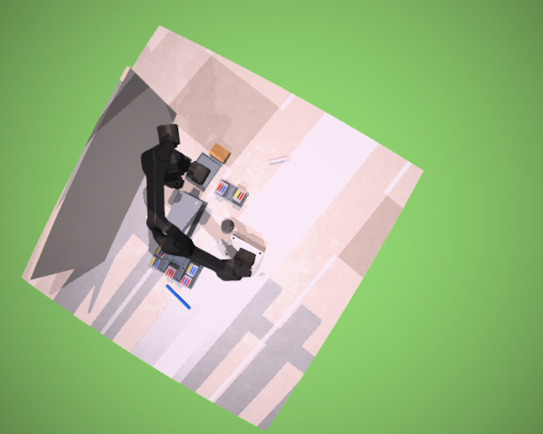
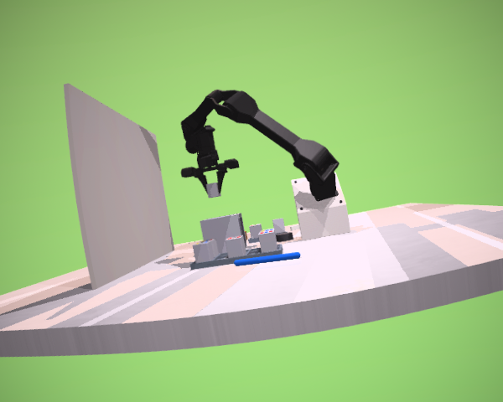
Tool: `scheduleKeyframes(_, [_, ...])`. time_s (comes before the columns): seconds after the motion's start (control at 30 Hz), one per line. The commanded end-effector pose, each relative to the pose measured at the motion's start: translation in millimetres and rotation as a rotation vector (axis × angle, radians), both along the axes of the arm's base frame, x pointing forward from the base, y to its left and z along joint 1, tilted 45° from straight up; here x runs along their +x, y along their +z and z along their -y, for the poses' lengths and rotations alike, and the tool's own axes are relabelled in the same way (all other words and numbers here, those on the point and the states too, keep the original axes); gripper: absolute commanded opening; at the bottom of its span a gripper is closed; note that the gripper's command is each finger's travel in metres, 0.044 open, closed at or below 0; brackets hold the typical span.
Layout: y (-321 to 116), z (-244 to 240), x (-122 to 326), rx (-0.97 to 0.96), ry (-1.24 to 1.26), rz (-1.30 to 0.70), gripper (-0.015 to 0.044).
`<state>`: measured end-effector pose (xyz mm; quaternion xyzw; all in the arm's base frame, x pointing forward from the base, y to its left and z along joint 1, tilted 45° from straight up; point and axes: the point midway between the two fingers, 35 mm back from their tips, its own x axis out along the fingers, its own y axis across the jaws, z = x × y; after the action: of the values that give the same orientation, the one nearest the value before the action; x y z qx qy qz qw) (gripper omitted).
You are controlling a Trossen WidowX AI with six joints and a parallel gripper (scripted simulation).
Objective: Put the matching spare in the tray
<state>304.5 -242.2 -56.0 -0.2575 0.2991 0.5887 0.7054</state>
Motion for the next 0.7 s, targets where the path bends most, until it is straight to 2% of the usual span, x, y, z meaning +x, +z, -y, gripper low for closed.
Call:
scheduleKeyframes(0.0, [-12,6,-5,0.005,0.007,0.000,0.0000])
scheduleKeyframes(0.67, [-25,-3,0,0.004,0.006,0.000,0.0000])
